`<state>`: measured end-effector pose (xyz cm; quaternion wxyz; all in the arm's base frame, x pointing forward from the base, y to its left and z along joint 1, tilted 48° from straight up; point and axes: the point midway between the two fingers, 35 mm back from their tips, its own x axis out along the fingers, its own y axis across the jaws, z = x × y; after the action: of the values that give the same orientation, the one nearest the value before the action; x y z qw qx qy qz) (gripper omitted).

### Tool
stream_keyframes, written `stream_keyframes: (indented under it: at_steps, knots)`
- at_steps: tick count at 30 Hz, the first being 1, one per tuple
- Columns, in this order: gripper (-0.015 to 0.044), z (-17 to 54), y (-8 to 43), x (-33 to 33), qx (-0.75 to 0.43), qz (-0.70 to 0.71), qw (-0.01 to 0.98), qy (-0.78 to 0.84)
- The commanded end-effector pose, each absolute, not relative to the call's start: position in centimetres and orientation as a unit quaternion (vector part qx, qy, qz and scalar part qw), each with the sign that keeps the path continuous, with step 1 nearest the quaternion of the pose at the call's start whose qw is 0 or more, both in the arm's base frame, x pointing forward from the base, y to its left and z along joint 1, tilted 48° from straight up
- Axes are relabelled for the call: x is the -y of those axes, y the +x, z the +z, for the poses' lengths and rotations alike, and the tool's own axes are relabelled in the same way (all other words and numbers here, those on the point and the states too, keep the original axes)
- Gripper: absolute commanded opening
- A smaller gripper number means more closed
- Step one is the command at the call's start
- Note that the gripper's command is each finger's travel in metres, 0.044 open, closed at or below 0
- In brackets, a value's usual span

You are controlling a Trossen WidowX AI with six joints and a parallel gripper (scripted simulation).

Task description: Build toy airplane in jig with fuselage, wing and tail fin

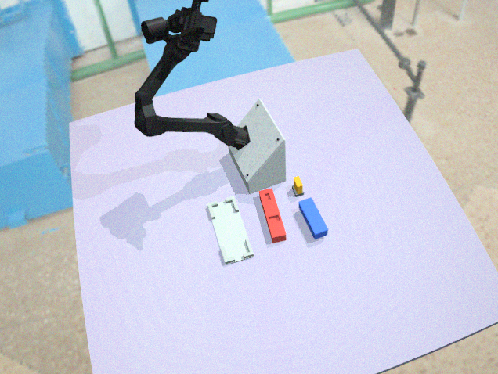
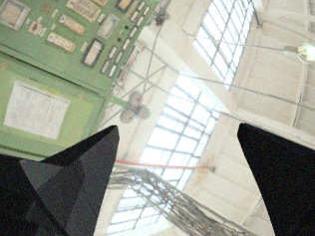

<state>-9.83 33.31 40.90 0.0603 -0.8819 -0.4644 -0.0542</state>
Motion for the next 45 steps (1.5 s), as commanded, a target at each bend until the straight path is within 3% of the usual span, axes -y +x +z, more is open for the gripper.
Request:
stream_keyframes:
  at_steps: [1,4,13,19,26,36,45]
  knots:
    - [0.0426,40.9,-9.8,-33.3,0.464,-0.054,0.060,-0.882]
    - [0.0440,40.1,-9.7,-33.9,0.470,-0.089,-0.007,-0.878]
    - [0.0440,31.5,-1.4,-40.4,0.356,-0.179,-0.433,-0.809]
    - [0.0440,25.6,5.4,-41.4,0.297,-0.161,-0.652,-0.679]
    - [0.0440,18.7,13.4,-39.2,0.264,-0.090,-0.834,-0.476]
    - [0.0440,9.9,22.6,-30.0,0.309,0.063,-0.941,-0.121]
    - [0.0440,4.6,25.7,-17.6,0.454,0.191,-0.852,0.181]
